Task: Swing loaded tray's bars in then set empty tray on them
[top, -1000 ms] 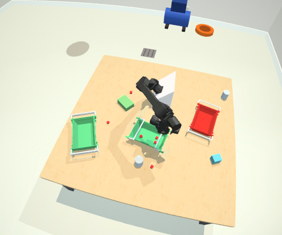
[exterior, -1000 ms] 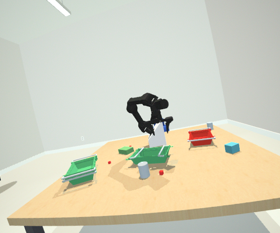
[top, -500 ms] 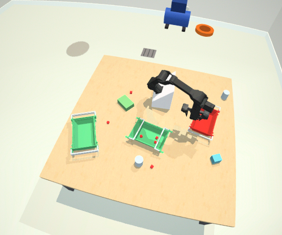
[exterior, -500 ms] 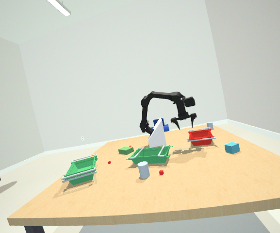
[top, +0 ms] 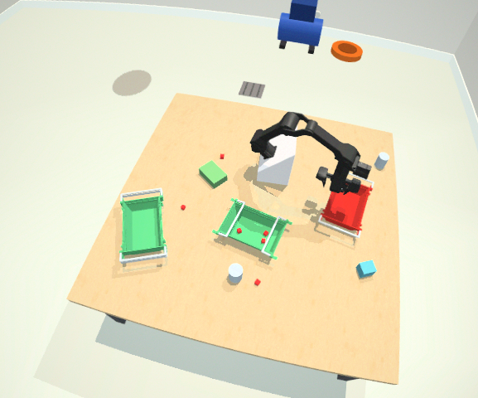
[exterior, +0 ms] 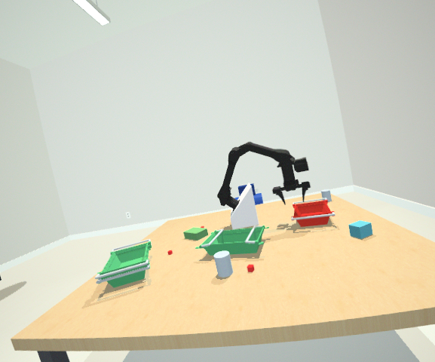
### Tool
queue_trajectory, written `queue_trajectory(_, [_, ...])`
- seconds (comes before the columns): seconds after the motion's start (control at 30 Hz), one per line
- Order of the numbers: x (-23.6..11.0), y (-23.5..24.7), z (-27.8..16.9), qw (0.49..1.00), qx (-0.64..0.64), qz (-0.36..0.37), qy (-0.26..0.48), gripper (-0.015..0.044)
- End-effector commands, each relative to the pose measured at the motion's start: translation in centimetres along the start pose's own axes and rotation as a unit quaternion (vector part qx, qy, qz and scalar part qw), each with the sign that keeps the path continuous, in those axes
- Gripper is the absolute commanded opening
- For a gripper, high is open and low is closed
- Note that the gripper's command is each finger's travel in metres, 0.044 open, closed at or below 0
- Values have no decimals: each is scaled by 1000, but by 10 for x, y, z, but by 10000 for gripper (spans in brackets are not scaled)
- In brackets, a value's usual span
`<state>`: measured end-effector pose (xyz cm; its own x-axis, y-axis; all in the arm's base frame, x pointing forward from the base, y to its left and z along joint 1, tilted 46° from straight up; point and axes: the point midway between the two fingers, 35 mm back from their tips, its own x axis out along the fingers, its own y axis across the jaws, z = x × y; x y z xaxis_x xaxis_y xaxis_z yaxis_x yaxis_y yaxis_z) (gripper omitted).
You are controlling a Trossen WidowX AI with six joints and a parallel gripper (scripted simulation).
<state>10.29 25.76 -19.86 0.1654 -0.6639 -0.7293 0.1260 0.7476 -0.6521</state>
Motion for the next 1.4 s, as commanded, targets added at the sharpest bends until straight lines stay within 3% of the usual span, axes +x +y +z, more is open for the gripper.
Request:
queue_trajectory(0.0, [20,-2,-1,1000,1,-7,2,440])
queue_trajectory(0.3, [79,-5,-2,1000,1,-7,1,440])
queue_trajectory(0.47, [83,-5,-2,1000,1,-8,1,440])
queue_trajectory(0.93, [83,-5,-2,1000,1,-8,1,235])
queue_trajectory(1.37, [83,-5,-2,1000,1,-8,1,148])
